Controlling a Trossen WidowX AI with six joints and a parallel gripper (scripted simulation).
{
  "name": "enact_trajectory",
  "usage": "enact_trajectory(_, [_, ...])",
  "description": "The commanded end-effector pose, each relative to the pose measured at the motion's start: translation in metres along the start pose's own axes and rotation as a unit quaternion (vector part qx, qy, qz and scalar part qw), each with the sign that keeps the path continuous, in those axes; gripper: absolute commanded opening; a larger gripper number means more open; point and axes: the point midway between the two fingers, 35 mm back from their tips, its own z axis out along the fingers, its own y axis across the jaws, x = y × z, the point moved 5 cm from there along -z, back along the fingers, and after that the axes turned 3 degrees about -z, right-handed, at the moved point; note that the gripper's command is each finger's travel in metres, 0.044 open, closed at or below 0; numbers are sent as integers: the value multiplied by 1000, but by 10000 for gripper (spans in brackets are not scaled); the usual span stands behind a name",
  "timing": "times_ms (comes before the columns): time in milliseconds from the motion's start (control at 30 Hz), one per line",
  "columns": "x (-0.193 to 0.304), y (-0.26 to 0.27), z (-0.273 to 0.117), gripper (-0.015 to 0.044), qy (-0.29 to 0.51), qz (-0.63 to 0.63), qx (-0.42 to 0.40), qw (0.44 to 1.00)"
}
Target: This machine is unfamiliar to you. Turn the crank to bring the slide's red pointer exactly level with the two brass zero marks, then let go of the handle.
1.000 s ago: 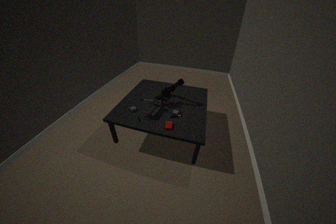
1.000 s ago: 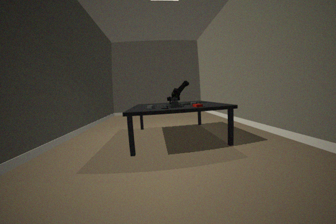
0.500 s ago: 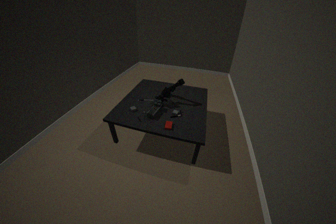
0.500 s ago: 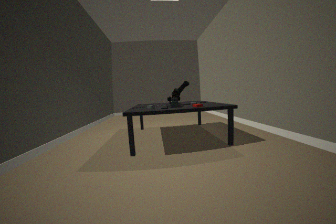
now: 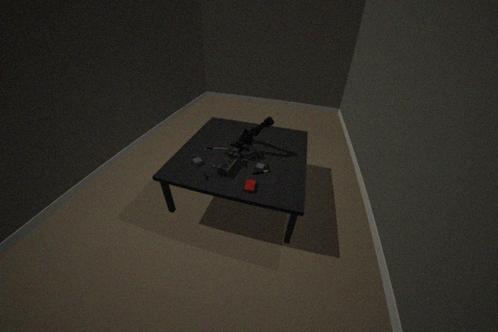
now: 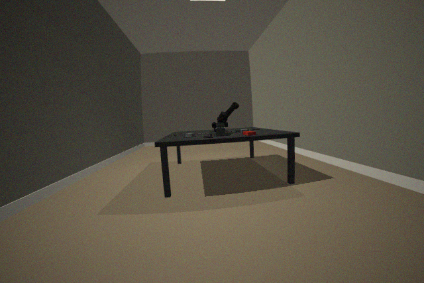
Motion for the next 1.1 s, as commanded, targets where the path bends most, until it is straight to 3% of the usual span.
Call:
enact_trajectory(0, [0, 8, 1, 0, 4, -7, -11, 1000])
enact_trajectory(1067, [-5, 25, -5, 0, 4, -7, -11, 1000])
